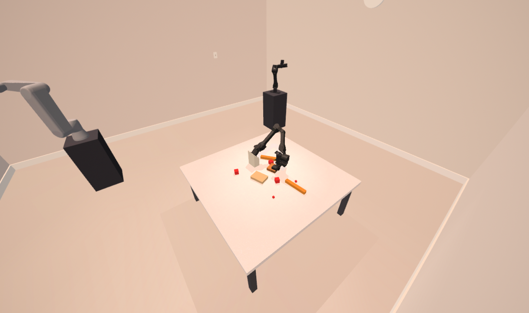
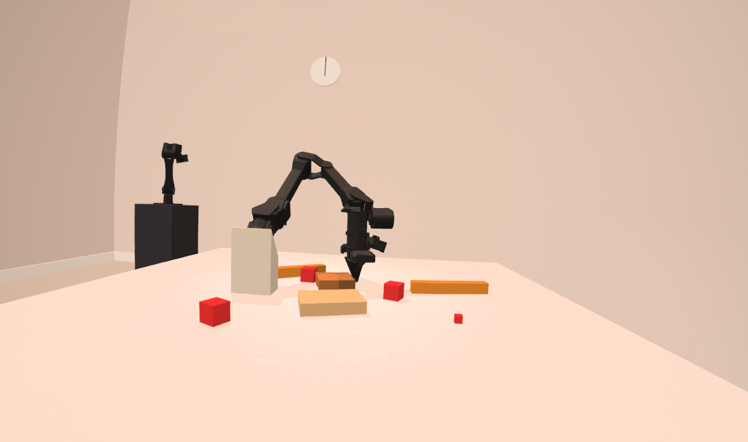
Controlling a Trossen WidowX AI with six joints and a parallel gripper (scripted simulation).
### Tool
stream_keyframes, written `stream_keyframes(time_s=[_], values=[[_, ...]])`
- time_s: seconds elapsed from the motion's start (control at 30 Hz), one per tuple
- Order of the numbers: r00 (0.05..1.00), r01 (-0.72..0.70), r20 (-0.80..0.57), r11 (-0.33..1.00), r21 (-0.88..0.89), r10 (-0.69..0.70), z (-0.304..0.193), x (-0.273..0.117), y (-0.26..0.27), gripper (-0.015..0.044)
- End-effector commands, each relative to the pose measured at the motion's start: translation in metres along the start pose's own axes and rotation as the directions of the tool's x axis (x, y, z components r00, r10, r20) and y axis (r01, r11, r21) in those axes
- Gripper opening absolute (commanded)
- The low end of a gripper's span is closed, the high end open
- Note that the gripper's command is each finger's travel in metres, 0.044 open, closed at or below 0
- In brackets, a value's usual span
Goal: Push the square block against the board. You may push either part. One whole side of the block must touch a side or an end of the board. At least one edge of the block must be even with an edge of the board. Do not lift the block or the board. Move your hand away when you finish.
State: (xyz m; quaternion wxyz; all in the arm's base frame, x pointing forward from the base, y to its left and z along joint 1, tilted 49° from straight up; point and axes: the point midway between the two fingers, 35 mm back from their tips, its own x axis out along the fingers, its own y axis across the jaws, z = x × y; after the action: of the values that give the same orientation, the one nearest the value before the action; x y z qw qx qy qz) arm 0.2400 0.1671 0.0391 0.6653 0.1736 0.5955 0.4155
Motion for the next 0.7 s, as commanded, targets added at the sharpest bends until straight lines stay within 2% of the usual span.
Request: stream_keyframes(time_s=[0.0, 0.67], values=[[1.0, -0.002, -0.017, 1.0, 0.01, 0.002, -0.0093, 0.0028, -0.0011, 0.0], [1.0, -0.002, -0.017, 1.0, 0.01, 0.002, -0.0082, 0.003, -0.0011, 0.0]])
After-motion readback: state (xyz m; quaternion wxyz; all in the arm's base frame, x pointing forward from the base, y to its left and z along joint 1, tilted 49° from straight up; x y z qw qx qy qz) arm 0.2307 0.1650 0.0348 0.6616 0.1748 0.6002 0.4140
